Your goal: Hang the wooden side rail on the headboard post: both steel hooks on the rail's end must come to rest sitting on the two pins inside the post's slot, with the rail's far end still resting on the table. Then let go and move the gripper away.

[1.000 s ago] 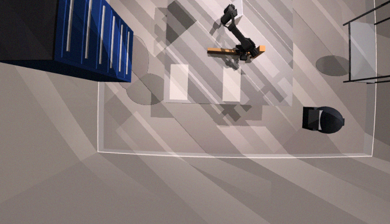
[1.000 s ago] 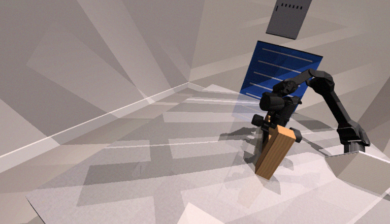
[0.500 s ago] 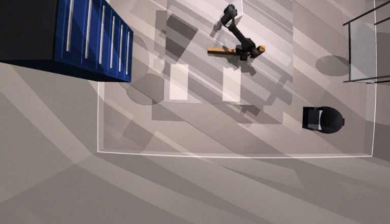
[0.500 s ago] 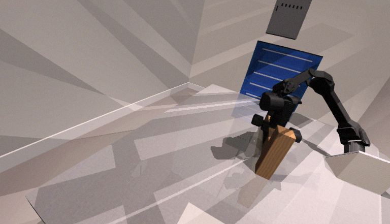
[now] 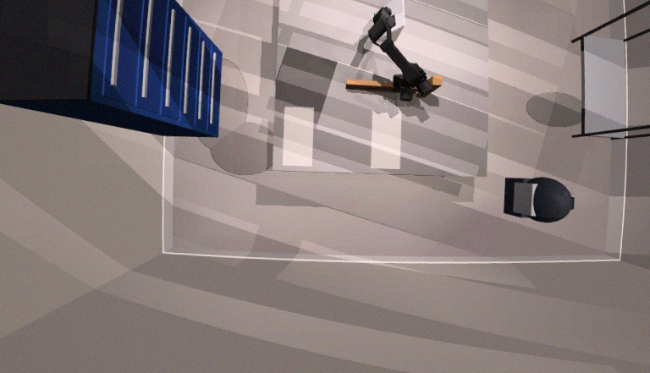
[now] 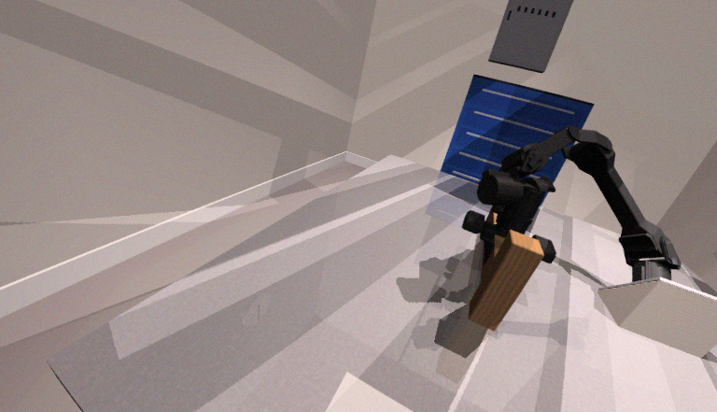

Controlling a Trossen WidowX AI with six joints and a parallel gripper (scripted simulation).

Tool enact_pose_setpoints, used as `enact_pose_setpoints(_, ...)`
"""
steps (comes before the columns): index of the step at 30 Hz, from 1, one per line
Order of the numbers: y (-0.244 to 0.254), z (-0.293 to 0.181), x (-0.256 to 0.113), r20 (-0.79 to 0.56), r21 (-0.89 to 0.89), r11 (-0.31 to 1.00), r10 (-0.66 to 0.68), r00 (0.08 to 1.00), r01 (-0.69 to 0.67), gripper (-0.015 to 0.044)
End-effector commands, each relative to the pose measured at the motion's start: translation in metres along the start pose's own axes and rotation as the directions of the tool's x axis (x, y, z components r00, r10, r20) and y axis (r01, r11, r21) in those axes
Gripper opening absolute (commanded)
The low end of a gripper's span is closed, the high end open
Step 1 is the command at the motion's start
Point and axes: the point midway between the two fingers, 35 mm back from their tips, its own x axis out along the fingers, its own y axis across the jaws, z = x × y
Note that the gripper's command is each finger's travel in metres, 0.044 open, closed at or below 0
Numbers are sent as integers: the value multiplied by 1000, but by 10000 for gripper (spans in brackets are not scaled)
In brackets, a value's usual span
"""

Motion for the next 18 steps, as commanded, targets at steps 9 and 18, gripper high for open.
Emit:
enact_pose_setpoints(9, 1, -5, -5, -7, -1, 1000, 12, 1000, -12, 0)
enact_pose_setpoints(18, 1, -6, -6, -7, -1, 1000, 12, 1000, -12, 0)
